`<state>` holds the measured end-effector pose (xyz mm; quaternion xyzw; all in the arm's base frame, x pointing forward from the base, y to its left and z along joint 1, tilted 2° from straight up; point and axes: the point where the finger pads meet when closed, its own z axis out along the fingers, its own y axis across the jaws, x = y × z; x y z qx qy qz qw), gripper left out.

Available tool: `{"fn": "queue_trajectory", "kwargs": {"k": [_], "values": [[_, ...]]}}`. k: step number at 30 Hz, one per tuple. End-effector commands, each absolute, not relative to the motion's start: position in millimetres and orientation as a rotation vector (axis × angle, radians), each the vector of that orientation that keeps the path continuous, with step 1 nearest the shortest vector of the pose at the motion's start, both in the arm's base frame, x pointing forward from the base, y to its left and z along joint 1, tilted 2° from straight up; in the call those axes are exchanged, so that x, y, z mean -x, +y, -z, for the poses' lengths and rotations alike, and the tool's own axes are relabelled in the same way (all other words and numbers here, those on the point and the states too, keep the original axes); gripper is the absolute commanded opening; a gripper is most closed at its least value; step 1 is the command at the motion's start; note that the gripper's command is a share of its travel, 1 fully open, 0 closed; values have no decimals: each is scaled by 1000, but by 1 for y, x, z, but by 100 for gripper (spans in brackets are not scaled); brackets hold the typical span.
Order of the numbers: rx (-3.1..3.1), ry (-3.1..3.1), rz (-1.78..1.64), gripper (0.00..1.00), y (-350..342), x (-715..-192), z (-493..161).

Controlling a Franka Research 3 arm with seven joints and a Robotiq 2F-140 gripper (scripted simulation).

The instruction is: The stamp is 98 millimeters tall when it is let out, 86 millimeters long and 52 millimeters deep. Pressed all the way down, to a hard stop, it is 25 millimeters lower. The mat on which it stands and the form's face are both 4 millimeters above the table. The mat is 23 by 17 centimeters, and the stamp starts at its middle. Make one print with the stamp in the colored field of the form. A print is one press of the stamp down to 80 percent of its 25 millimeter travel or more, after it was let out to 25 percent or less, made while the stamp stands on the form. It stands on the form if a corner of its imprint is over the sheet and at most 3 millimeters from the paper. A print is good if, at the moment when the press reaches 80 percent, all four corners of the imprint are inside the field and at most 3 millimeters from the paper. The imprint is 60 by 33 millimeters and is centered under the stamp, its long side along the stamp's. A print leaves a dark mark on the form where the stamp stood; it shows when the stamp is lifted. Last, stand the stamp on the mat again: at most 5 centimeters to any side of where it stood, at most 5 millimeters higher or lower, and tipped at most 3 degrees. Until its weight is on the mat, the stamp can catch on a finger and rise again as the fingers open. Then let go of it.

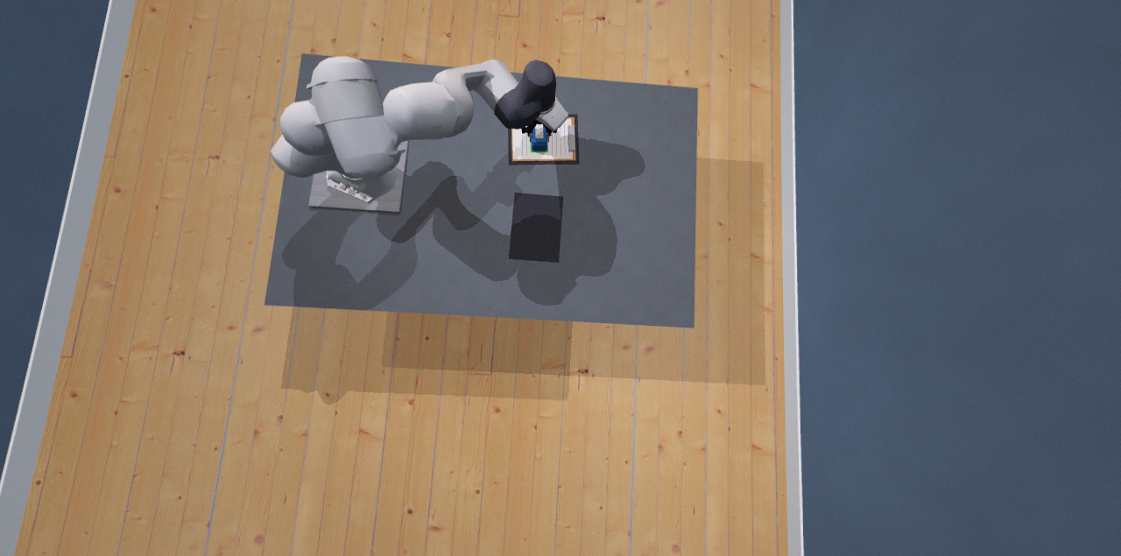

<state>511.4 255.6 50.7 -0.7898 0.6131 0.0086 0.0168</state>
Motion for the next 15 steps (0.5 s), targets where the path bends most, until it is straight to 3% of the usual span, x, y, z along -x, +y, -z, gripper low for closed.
{"fn": "queue_trajectory", "kwargs": {"k": [1, 15], "values": [[2442, 1914, -30, 21, 257, -512, -49], [2442, 1914, -30, 21, 257, -512, -46]]}}
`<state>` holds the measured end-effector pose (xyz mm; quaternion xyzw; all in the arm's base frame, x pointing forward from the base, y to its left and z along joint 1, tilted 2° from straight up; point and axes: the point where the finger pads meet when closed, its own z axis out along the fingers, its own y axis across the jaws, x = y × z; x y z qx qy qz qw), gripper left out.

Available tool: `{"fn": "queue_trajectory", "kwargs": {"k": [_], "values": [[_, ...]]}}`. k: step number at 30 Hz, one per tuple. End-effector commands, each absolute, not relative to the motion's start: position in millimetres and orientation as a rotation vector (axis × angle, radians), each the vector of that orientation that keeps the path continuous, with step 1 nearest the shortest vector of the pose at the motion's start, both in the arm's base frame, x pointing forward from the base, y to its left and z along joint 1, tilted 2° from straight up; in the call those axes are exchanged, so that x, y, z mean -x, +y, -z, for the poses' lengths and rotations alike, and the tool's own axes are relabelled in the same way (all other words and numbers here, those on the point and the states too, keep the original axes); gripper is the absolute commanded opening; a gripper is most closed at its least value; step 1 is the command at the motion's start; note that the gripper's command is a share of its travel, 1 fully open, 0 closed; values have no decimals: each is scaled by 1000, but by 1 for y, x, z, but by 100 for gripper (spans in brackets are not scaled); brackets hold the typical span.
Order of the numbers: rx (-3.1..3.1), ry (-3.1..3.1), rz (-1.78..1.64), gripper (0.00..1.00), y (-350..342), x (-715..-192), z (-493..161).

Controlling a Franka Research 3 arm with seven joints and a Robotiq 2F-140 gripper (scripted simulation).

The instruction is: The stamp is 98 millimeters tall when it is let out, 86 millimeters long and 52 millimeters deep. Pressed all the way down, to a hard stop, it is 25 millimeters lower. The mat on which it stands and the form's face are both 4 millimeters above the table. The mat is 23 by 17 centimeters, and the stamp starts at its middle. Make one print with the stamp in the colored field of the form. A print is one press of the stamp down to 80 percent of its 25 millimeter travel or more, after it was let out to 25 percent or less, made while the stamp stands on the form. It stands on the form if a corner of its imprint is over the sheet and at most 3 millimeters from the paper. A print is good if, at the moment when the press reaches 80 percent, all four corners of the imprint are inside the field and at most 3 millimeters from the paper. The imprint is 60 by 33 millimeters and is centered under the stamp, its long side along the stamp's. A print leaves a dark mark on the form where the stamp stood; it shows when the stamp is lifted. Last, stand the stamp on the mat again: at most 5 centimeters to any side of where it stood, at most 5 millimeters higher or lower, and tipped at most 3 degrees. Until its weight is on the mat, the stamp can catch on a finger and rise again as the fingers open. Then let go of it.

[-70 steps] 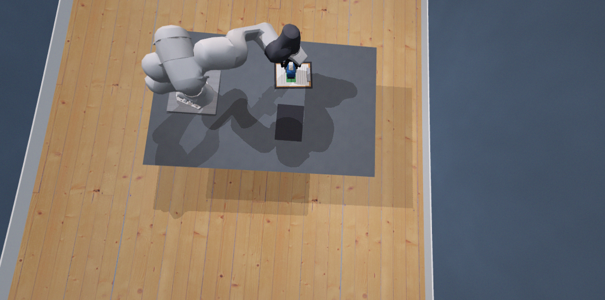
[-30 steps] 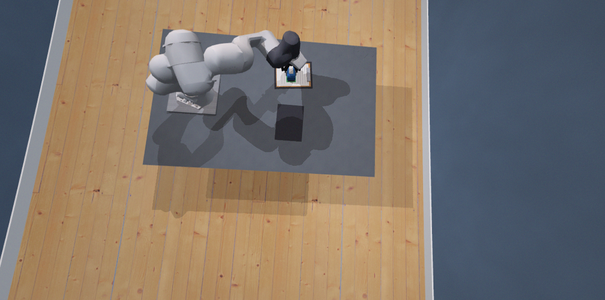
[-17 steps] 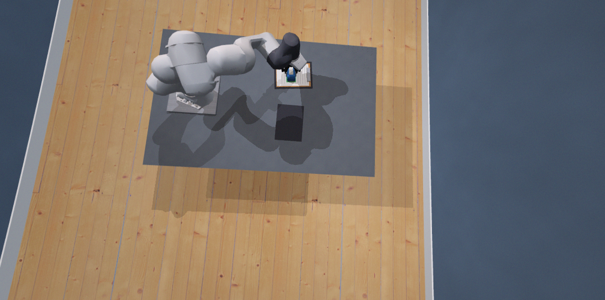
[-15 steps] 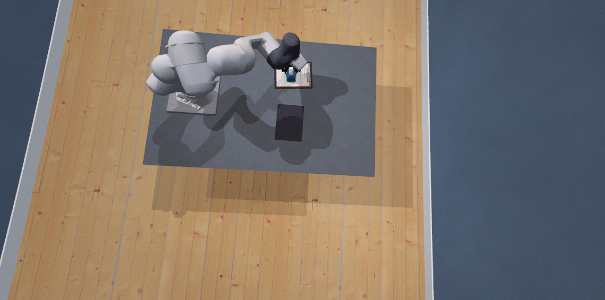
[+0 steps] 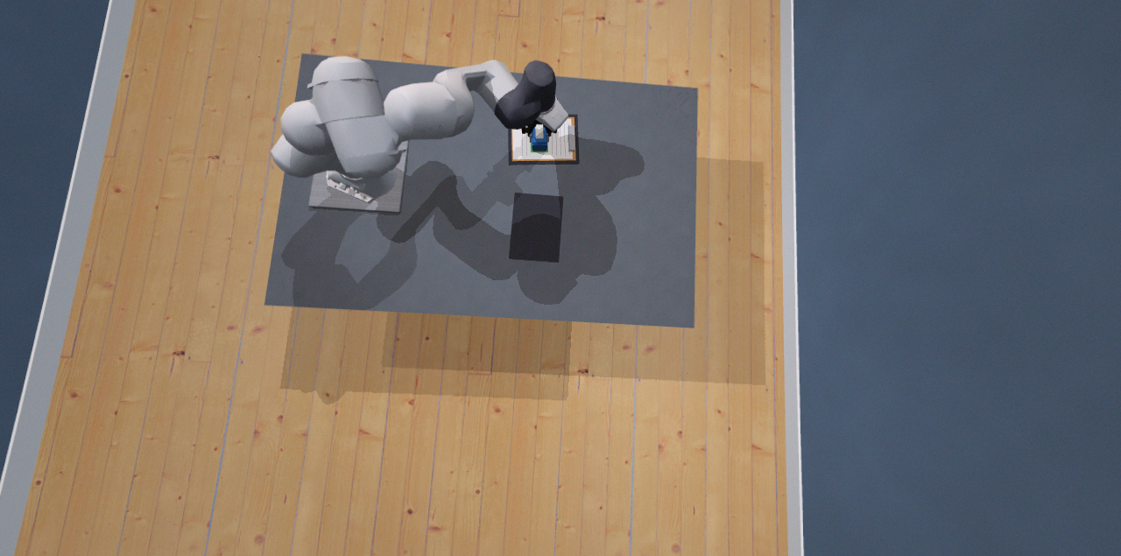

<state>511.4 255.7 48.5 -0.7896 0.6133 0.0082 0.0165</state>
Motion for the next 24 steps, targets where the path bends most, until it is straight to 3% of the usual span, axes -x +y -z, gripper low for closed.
{"fn": "queue_trajectory", "kwargs": {"k": [1, 24], "values": [[2442, 1914, -30, 21, 257, -512, -46], [2442, 1914, -30, 21, 256, -512, -72]]}}
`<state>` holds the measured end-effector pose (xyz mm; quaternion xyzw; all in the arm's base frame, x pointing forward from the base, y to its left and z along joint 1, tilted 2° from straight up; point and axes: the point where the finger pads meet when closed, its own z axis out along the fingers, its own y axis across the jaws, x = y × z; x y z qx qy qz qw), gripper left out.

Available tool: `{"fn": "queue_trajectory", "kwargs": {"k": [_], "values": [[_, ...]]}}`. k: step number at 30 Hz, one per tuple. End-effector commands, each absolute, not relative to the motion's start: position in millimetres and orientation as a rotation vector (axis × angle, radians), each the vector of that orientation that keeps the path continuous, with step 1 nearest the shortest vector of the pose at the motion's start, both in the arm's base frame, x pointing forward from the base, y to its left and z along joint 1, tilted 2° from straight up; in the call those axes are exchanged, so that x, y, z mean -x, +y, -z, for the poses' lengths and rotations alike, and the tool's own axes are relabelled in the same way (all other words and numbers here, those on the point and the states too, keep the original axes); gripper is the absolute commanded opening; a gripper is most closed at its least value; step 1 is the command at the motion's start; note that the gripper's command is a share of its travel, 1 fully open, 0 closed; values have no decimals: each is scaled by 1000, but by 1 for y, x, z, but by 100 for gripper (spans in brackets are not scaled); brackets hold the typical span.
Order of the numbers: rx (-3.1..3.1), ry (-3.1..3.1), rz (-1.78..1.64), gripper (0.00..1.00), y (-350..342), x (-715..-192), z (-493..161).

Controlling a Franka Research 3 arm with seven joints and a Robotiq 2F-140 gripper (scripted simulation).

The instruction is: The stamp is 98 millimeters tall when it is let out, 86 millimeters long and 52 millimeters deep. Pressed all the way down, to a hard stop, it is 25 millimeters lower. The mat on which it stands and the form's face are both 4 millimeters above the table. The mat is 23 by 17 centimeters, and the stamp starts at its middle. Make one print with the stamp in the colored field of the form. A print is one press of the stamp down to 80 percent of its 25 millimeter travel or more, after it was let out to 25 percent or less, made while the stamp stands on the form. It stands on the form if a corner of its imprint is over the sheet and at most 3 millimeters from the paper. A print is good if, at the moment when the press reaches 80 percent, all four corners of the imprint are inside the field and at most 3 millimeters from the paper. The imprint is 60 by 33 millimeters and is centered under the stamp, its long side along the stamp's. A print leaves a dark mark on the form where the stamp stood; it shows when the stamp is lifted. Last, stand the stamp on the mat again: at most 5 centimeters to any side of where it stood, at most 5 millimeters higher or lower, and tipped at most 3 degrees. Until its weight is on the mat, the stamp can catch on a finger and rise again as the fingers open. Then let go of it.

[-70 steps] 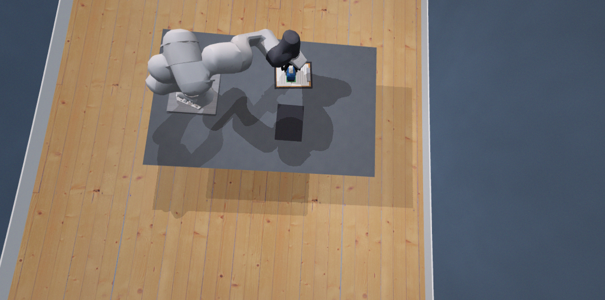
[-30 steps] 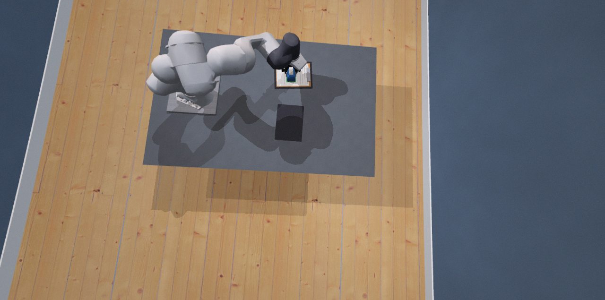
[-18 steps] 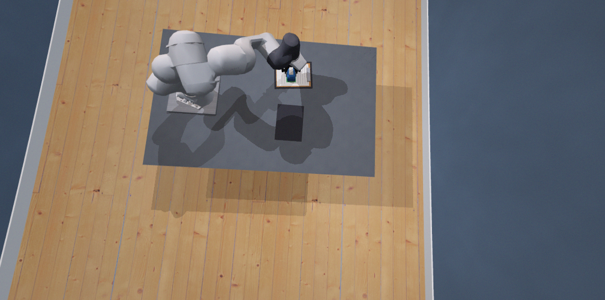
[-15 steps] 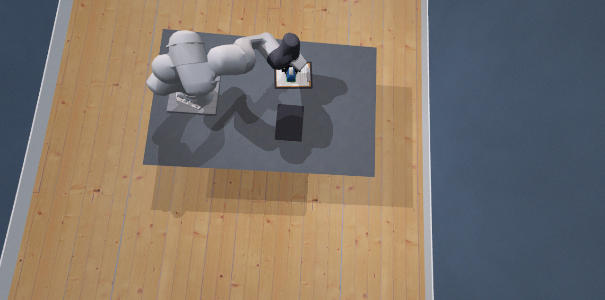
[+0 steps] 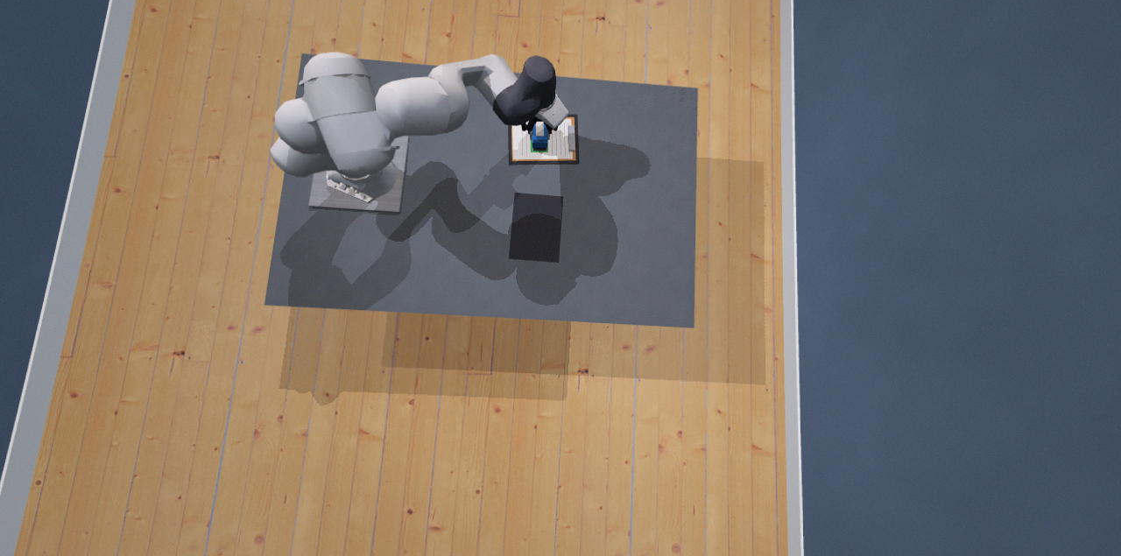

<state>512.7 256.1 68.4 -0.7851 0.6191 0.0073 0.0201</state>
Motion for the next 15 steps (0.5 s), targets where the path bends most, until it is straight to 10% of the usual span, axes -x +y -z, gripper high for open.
{"fn": "queue_trajectory", "kwargs": {"k": [1, 15], "values": [[2442, 1914, -30, 21, 256, -512, -73], [2442, 1914, -30, 21, 256, -512, -74]]}}
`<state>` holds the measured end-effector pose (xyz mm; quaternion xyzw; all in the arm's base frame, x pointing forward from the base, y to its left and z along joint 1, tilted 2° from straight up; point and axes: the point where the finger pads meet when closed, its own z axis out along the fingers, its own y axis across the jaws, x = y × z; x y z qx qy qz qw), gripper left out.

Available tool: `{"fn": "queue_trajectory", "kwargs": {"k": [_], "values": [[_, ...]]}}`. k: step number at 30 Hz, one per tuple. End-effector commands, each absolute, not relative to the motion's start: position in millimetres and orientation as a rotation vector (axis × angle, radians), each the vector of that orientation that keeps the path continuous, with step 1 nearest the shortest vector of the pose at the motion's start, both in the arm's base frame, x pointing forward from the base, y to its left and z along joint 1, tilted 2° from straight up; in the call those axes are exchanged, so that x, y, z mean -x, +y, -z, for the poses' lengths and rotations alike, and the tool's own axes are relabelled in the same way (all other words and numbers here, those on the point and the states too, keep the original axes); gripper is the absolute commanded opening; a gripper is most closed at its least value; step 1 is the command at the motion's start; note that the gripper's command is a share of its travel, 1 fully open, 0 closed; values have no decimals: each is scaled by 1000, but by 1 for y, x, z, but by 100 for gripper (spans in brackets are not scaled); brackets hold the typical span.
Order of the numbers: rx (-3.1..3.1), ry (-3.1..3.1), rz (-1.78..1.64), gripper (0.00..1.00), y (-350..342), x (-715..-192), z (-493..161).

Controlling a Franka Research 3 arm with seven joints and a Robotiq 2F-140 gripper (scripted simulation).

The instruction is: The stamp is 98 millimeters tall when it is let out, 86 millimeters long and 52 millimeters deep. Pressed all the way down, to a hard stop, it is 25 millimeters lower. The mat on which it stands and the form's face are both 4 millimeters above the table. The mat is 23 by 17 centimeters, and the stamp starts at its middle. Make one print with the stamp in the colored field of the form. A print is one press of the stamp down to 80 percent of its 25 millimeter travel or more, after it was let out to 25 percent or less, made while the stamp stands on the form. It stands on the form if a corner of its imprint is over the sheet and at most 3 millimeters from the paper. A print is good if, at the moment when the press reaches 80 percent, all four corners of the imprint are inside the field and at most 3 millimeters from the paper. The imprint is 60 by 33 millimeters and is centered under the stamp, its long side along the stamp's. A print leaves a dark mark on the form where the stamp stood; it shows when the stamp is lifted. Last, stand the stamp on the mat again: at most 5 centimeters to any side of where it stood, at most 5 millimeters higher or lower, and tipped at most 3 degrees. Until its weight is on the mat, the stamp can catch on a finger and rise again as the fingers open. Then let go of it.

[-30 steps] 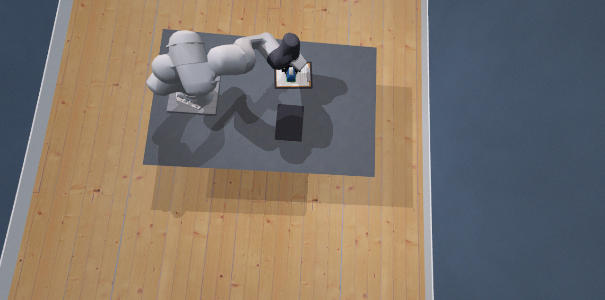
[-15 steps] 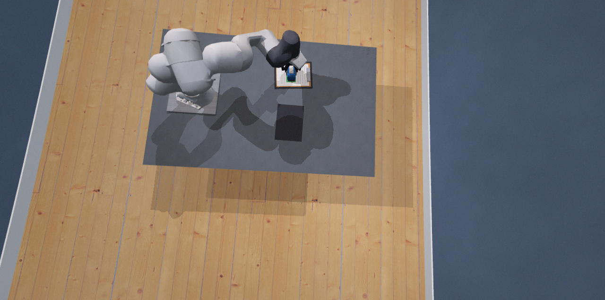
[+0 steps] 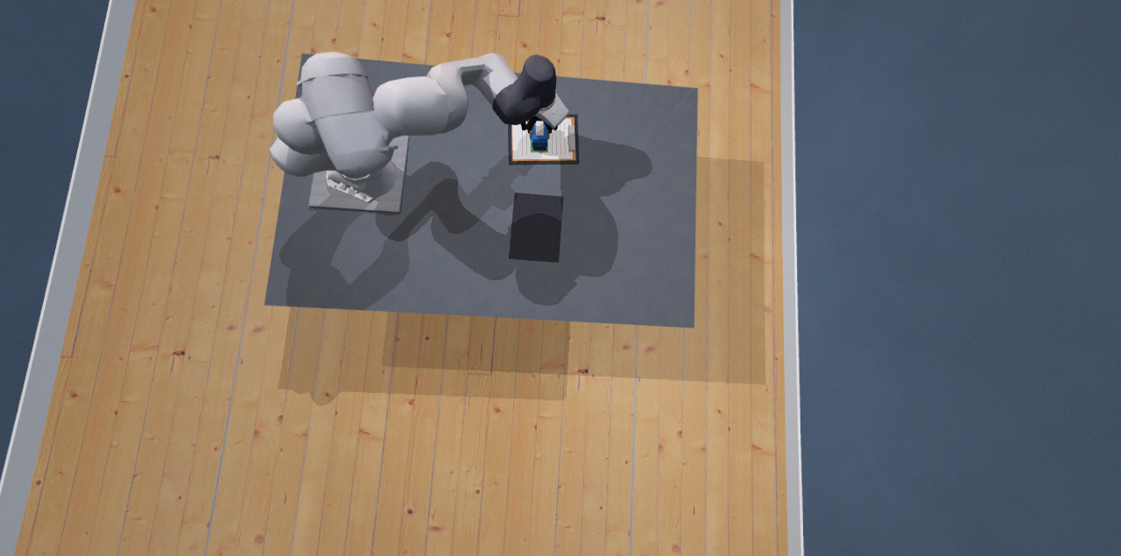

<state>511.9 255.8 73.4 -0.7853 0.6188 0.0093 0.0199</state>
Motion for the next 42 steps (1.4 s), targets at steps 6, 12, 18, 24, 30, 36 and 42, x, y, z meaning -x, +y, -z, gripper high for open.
{"fn": "queue_trajectory", "kwargs": {"k": [6, 12, 18, 24, 30, 36, 42], "values": [[2442, 1914, -30, 21, 255, -511, -80], [2442, 1914, -30, 21, 254, -510, -112], [2442, 1914, -30, 21, 254, -510, -112], [2383, 1989, -33, 21, 192, -536, -109], [2137, 2253, -39, 21, 82, -544, -103], [2137, 2253, -39, 21, -40, -562, -99], [2138, 2253, -38, 21, -69, -570, -98]]}}
